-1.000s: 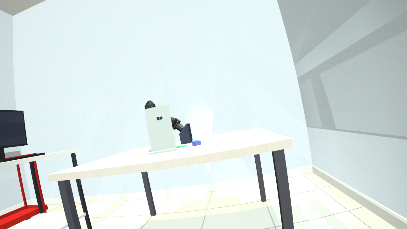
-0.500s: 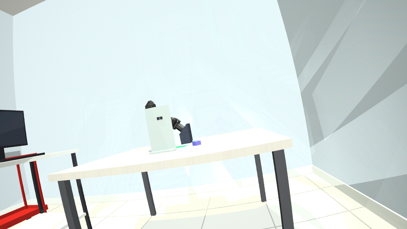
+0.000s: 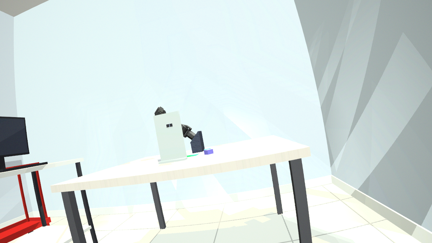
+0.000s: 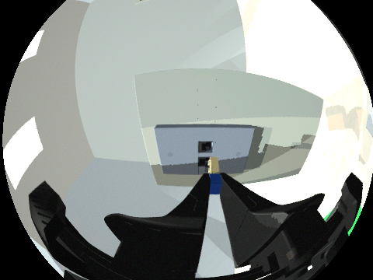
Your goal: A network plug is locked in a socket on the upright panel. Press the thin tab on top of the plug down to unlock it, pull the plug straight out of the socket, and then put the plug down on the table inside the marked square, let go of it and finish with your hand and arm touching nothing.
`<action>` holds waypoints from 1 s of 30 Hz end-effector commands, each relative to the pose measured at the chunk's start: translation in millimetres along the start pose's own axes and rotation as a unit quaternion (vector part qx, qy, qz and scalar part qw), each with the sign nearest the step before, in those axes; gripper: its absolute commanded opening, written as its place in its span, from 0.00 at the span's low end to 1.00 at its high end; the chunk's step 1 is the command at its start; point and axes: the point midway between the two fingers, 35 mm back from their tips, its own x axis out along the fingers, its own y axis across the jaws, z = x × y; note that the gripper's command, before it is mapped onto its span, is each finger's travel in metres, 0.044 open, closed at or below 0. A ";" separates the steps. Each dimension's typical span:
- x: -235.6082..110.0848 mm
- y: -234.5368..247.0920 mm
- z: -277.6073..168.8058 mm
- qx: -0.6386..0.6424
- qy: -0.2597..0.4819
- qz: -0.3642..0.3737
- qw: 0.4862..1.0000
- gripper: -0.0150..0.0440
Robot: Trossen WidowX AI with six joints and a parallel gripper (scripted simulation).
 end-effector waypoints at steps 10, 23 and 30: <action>-6.0 -0.1 -1.7 0.001 0.003 0.001 1.000 0.25; -11.1 -0.1 -2.0 0.001 0.003 0.001 1.000 0.25; -13.7 -0.1 -2.1 0.001 0.003 0.001 1.000 0.25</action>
